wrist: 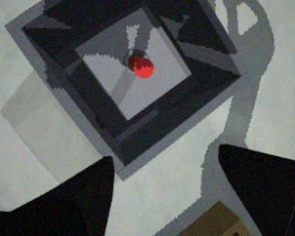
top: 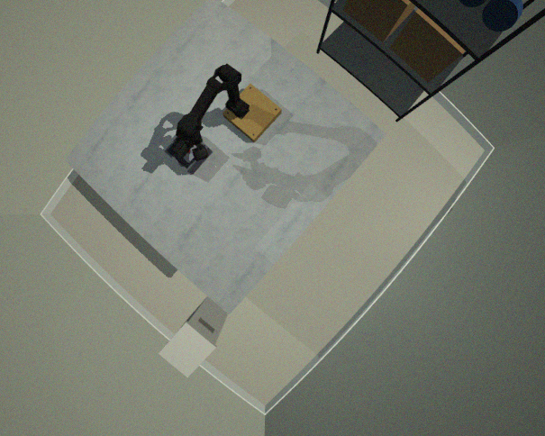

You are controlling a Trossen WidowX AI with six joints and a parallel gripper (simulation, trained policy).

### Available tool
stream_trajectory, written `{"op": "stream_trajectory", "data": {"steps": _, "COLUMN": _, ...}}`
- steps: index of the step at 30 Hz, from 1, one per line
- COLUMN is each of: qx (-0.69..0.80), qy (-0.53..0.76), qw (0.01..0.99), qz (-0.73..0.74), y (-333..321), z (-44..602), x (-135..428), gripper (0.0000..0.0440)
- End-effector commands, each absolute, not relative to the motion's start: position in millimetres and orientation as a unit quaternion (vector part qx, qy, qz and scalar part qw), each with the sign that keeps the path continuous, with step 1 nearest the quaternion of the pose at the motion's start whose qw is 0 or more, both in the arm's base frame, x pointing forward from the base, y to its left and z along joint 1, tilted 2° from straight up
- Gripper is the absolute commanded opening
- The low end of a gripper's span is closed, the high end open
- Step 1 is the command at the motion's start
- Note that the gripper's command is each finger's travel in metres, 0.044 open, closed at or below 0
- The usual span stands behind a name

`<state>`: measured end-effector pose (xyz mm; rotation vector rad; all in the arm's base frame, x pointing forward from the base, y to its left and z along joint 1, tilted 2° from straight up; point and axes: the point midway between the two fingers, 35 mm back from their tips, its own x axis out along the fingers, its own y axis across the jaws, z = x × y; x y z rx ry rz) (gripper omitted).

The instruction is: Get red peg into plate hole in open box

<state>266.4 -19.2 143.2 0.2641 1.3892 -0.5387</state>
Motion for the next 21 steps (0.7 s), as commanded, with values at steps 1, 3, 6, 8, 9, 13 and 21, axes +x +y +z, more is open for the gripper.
{"op": "stream_trajectory", "data": {"steps": 1, "qx": 0.121, "qy": 0.635, "qw": 0.723, "qz": -0.243, "y": -18, "z": 141, "x": 262, "gripper": 0.029}}
{"op": "stream_trajectory", "data": {"steps": 3, "qx": 0.122, "qy": 0.636, "qw": 0.723, "qz": -0.243, "y": -18, "z": 141, "x": 261, "gripper": 0.0288}}
{"op": "stream_trajectory", "data": {"steps": 6, "qx": 0.122, "qy": 0.636, "qw": 0.722, "qz": -0.242, "y": -17, "z": 142, "x": 259, "gripper": 0.0286}}
{"op": "stream_trajectory", "data": {"steps": 8, "qx": 0.123, "qy": 0.637, "qw": 0.722, "qz": -0.242, "y": -17, "z": 142, "x": 258, "gripper": 0.0285}}
{"op": "stream_trajectory", "data": {"steps": 9, "qx": 0.123, "qy": 0.637, "qw": 0.722, "qz": -0.242, "y": -17, "z": 142, "x": 258, "gripper": 0.0284}}
{"op": "stream_trajectory", "data": {"steps": 13, "qx": 0.124, "qy": 0.638, "qw": 0.721, "qz": -0.241, "y": -16, "z": 142, "x": 256, "gripper": 0.0281}}
{"op": "stream_trajectory", "data": {"steps": 21, "qx": 0.126, "qy": 0.64, "qw": 0.719, "qz": -0.24, "y": -15, "z": 143, "x": 252, "gripper": 0.0277}}
